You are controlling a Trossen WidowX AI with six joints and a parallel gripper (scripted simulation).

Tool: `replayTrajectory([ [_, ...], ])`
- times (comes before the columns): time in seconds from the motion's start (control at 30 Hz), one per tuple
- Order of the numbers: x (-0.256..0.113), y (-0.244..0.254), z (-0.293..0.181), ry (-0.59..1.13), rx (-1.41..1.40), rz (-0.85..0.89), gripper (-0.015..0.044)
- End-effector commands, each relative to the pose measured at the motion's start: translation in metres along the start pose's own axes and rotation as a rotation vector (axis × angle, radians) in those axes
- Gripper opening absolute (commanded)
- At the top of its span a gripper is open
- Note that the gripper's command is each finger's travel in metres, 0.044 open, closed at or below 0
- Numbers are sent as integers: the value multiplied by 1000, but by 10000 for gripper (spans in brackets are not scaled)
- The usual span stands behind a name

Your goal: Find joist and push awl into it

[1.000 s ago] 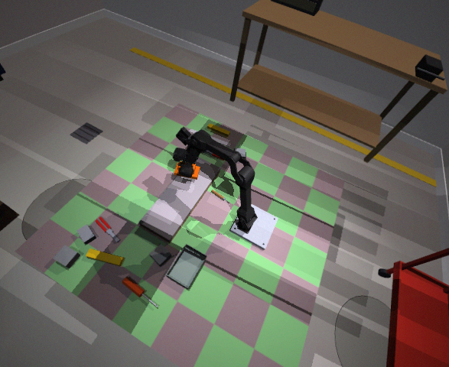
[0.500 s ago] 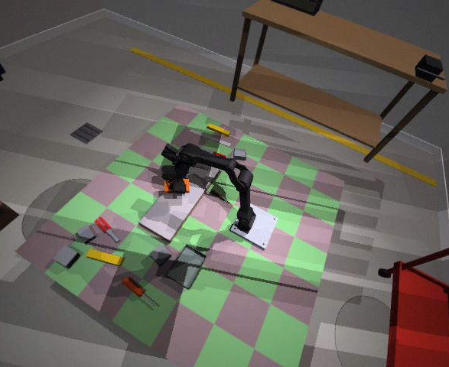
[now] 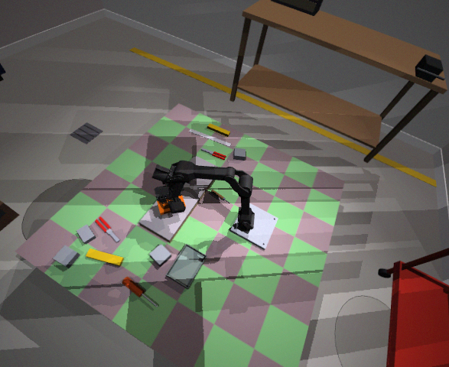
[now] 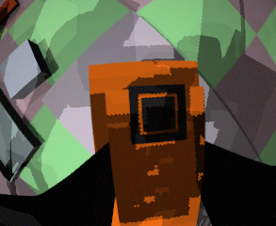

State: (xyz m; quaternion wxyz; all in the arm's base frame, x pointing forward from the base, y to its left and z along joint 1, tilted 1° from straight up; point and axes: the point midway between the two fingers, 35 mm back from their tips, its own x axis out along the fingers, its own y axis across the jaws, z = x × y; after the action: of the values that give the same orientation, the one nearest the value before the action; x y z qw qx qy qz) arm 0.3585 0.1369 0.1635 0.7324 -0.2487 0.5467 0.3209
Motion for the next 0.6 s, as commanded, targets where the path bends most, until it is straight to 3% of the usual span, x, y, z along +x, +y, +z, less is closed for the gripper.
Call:
replayTrajectory([
  [0.0,2,28,10,-9,-68,22,0],
  [0.57,13,140,23,-12,-349,110,0],
])
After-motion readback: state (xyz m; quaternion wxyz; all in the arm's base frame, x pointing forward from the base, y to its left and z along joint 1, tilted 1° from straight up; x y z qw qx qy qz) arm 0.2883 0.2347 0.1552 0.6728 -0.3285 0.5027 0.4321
